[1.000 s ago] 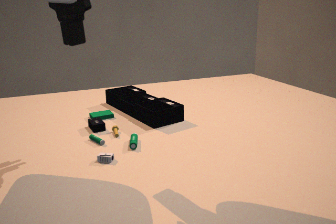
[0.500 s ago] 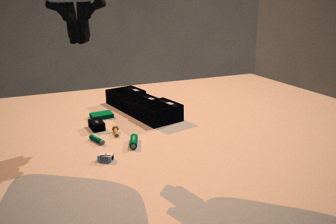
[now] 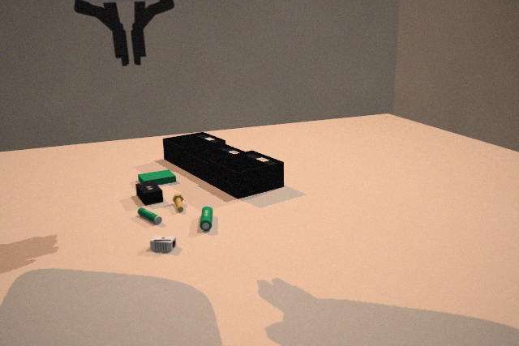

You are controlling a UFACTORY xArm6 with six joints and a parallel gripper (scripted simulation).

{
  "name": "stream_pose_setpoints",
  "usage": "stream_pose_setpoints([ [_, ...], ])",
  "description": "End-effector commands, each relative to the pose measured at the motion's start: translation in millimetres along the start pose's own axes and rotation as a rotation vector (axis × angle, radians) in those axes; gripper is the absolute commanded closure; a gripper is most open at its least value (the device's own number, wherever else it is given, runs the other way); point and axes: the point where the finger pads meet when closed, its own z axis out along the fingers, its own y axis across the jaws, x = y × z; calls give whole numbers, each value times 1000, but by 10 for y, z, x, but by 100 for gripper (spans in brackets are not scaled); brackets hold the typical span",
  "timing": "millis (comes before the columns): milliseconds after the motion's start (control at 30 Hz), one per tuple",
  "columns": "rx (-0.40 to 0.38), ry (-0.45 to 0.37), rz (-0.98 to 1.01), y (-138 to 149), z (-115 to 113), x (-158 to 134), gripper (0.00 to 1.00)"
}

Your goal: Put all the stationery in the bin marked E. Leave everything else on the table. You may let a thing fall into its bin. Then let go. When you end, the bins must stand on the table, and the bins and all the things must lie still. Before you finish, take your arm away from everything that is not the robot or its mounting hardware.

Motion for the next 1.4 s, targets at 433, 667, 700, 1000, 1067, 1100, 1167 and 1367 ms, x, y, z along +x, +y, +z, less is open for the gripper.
stream_pose_setpoints([
  [433, -11, 21, -563, -107, -4, -153, 93],
  [667, -21, 26, -755, -143, -2, -215, 93],
  [700, -21, 27, -789, -143, -2, -215, 93],
  [1000, -38, 33, -1087, -195, 1, -311, 93],
  [1067, -38, 33, -1087, -195, 1, -311, 93],
  [1100, -41, 33, -1156, -212, 3, -344, 93],
  [1167, -46, 34, -1221, -228, 4, -378, 93],
  [1367, -56, 35, -1411, -245, 6, -411, 93],
])
